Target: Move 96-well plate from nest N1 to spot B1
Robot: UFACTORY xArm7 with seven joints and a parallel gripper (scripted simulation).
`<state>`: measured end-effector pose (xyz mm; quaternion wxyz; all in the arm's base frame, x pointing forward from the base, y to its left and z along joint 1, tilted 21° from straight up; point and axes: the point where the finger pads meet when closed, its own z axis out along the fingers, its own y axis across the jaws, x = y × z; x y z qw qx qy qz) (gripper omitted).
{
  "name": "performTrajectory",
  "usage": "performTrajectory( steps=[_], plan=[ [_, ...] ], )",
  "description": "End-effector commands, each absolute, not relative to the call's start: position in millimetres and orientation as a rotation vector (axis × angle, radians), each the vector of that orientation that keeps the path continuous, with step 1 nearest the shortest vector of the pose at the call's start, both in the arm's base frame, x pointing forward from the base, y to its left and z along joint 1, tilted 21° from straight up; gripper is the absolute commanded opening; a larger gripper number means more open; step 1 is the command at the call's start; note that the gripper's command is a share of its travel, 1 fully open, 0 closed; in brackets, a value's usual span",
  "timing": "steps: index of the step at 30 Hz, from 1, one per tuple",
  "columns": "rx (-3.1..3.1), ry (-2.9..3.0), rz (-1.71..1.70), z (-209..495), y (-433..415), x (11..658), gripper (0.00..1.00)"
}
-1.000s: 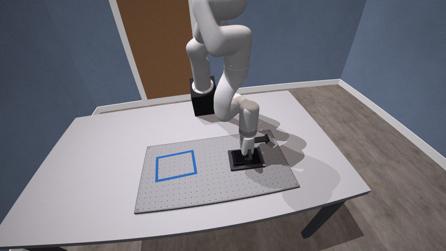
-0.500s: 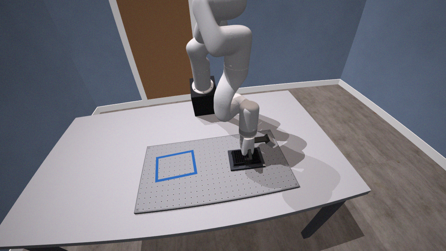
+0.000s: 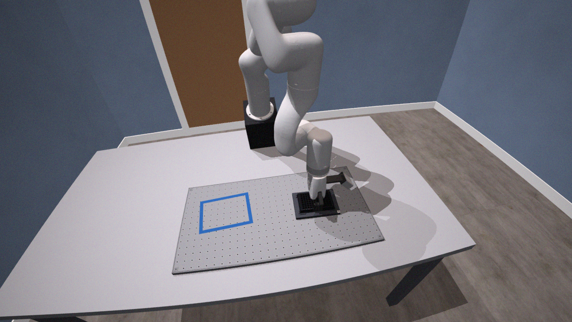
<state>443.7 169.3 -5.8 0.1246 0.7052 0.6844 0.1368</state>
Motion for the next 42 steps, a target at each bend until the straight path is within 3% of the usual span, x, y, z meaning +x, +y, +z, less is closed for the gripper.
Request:
performTrajectory(
  steps=[1,42],
  plan=[
    [2.055,1.994,0.403,-4.8,170.0,444.4,0.00],
    [2.055,1.994,0.403,13.8,169.8,437.1,0.00]
  ],
)
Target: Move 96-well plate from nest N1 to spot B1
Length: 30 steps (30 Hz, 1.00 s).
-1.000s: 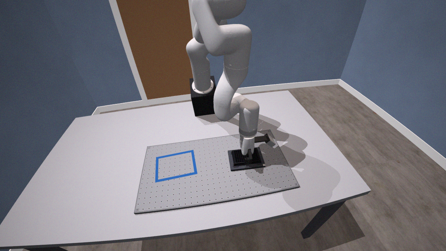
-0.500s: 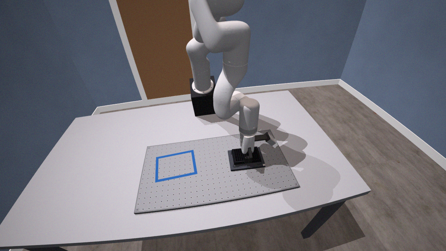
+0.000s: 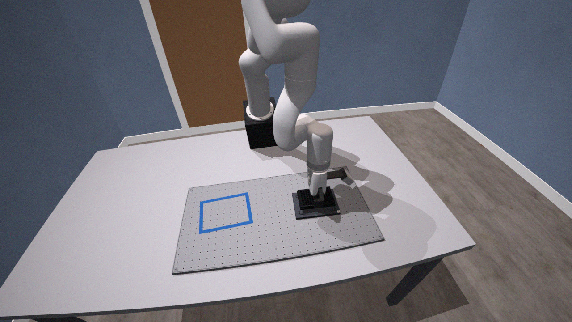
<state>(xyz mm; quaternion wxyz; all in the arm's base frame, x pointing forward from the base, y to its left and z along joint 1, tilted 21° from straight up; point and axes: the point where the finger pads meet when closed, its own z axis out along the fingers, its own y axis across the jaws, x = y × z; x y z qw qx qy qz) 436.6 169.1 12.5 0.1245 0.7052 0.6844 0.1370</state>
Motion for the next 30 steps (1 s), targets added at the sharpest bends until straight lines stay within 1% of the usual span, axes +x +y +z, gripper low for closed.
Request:
performTrajectory(
  steps=[1,30],
  plan=[
    [2.055,1.994,0.403,13.8,169.8,437.2,0.00],
    [2.055,1.994,0.403,48.0,169.4,423.8,0.00]
  ],
)
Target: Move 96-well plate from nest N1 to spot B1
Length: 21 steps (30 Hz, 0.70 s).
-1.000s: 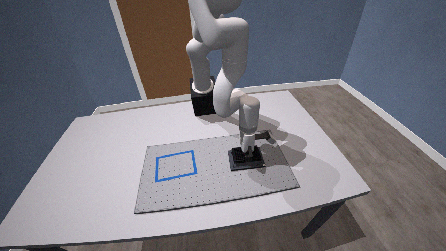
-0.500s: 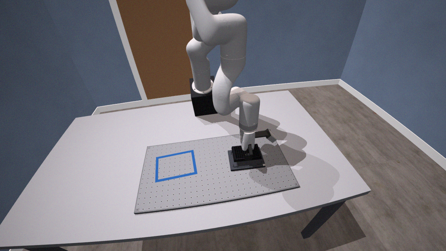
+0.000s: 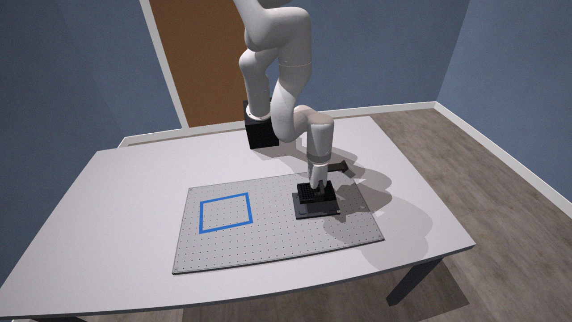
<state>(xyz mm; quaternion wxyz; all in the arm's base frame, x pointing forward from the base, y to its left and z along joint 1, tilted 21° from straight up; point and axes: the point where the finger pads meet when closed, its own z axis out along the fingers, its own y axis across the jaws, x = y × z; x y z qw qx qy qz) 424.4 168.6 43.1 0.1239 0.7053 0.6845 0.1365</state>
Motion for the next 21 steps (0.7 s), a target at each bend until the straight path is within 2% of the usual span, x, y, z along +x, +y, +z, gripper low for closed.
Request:
performTrajectory(
  steps=[1,21],
  plan=[
    [2.055,1.994,0.403,49.5,169.3,423.2,0.00],
    [2.054,1.994,0.403,70.2,169.1,415.1,0.00]
  ],
)
